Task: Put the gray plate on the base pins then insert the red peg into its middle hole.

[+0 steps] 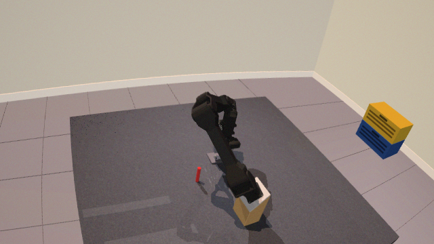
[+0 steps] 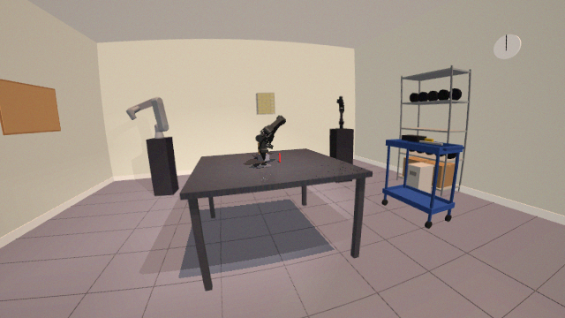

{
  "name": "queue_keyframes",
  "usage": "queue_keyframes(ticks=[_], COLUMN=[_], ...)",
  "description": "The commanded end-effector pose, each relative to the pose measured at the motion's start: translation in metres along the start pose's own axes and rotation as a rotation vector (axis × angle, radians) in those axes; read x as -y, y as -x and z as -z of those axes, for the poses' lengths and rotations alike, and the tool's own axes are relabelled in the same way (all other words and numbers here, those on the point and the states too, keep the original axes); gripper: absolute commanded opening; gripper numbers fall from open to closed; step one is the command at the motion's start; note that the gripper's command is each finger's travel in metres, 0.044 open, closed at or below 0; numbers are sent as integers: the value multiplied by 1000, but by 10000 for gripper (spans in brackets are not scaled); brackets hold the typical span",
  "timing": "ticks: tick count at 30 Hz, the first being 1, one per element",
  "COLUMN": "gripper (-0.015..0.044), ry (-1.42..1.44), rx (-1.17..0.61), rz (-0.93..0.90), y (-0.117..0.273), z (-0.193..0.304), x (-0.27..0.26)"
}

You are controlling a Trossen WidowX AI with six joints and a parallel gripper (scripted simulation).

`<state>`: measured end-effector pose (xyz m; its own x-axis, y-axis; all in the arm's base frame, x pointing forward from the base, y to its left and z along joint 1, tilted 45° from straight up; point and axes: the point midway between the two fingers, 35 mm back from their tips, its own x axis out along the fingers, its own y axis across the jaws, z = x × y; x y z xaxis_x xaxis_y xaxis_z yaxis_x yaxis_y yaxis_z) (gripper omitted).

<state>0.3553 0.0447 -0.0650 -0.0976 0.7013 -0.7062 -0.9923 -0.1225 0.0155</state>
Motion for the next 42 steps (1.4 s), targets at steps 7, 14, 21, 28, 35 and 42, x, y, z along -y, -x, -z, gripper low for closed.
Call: queue_keyframes(ticks=[7,14,21,28,35,42], gripper=[0,0,0,0,53,236], ry=[-1,-1,-1,5,5,5], rx=[-2,-2,-1,-5,-5,-5], rz=[-4,-4,-4,-2,-2,-2], y=[-15,-22,-34,-35,-35,-35], z=[1,1,1,0,0,0], x=[-2,-1,-2,0,0,0])
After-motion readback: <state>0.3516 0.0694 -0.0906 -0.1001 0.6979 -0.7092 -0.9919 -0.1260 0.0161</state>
